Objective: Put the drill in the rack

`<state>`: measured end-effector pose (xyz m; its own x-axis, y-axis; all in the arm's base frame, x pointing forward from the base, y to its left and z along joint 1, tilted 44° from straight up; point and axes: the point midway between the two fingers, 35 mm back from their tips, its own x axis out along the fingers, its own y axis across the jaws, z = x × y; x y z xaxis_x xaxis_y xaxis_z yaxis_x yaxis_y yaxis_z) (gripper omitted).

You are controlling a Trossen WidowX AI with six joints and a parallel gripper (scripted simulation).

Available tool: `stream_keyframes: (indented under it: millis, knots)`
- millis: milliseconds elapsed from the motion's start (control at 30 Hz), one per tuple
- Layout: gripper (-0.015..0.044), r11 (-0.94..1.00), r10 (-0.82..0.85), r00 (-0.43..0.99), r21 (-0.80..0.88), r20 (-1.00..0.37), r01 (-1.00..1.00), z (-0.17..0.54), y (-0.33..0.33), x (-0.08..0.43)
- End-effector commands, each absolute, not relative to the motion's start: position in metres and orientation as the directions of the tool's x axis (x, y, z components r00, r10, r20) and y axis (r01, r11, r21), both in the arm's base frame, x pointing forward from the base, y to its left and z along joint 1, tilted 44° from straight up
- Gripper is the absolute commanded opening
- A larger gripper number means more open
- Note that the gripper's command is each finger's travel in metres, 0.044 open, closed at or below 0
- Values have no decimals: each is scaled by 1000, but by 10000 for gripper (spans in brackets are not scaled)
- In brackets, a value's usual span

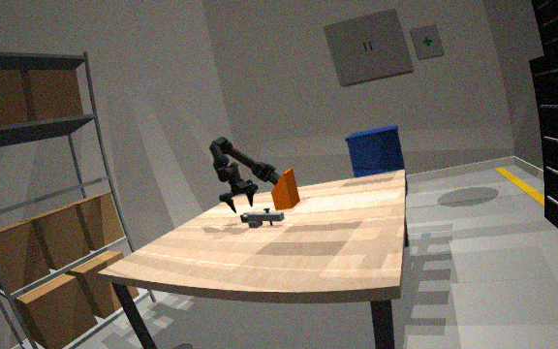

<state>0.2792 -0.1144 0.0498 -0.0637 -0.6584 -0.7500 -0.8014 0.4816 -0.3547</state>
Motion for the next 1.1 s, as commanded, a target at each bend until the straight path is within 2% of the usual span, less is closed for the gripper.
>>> stream_keyframes:
  millis: [0,1067]
  knots:
    - [440,289,-685,-97,-147,-722,-946,54,-148,245]
    - [440,289,-685,-97,-147,-722,-946,36,-158,246]
